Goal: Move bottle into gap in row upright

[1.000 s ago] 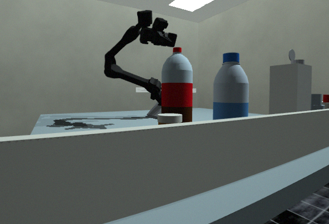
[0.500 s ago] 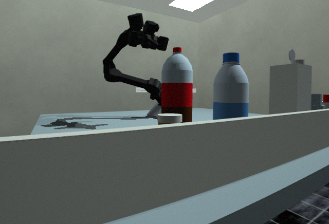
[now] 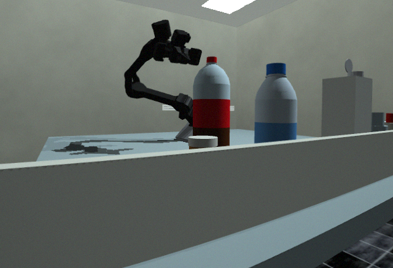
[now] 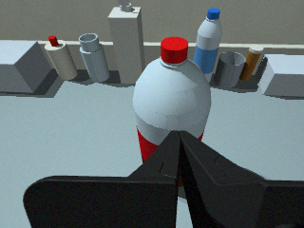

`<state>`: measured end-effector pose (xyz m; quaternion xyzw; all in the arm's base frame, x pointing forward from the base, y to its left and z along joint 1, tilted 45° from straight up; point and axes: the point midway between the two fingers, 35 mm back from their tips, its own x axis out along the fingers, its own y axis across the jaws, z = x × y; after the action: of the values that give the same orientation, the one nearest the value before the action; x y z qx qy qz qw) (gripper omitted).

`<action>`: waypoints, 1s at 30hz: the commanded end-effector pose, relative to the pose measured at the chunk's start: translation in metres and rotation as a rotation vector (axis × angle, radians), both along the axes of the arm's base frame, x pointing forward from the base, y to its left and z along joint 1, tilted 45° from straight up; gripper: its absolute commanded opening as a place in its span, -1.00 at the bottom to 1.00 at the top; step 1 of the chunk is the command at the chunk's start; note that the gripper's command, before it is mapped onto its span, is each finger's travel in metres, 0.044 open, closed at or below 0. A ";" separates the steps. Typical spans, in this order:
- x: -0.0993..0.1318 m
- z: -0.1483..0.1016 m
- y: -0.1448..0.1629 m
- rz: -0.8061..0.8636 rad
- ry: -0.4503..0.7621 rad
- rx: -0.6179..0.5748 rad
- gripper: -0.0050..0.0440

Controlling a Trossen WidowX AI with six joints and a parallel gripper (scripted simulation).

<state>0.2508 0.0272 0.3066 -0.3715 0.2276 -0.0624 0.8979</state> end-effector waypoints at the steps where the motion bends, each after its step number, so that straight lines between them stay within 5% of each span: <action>1: 0.001 -0.004 -0.004 0.004 0.002 0.003 -1.00; 30: 0.005 -0.033 -0.033 0.002 0.016 0.019 -1.00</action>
<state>0.2554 -0.0027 0.2759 -0.3633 0.2381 -0.0582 0.8989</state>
